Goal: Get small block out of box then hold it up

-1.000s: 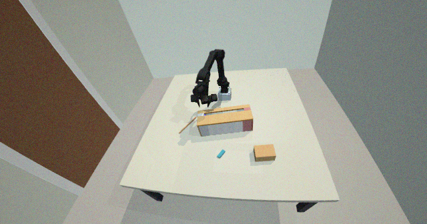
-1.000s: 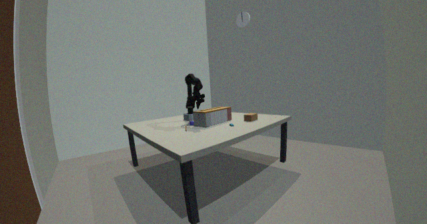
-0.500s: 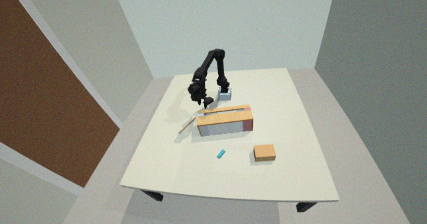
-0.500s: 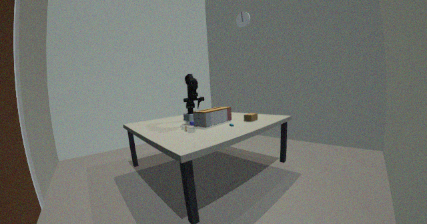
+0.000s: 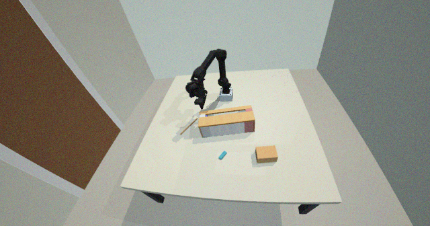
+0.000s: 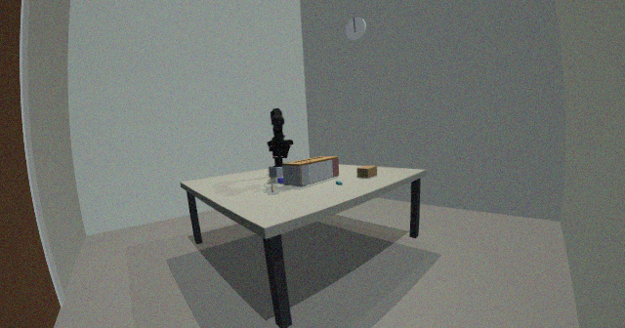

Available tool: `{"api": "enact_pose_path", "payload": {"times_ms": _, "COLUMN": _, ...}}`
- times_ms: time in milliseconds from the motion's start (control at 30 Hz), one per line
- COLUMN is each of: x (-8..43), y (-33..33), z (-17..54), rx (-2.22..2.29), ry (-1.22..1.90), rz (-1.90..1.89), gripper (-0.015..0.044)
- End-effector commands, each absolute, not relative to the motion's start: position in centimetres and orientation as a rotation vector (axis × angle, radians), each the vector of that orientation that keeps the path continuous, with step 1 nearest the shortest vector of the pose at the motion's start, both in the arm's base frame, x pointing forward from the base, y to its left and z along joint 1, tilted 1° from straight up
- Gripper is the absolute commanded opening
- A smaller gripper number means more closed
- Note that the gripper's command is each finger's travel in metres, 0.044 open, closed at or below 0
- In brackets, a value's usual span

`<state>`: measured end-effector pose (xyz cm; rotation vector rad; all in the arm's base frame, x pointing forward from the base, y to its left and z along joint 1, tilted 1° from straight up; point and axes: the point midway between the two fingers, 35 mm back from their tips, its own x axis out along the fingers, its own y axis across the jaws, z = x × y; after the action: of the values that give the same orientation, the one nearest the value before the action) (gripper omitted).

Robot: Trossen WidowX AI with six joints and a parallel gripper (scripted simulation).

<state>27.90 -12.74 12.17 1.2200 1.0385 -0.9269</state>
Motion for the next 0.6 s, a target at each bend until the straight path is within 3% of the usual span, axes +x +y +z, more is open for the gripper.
{"api": "enact_pose_path", "payload": {"times_ms": 0, "x": 26.95, "y": -13.86, "z": 12.95, "rx": 2.086, "ry": 0.601, "rz": -1.359, "gripper": 0.0285}}
{"api": "enact_pose_path", "payload": {"times_ms": 300, "x": 26.60, "y": -14.45, "z": 13.21, "rx": 2.529, "ry": 0.285, "rz": -1.591, "gripper": 0.0285}}
{"api": "enact_pose_path", "payload": {"times_ms": 567, "x": 26.60, "y": -14.47, "z": 13.21, "rx": 2.541, "ry": 0.276, "rz": -1.597, "gripper": 0.0285}}
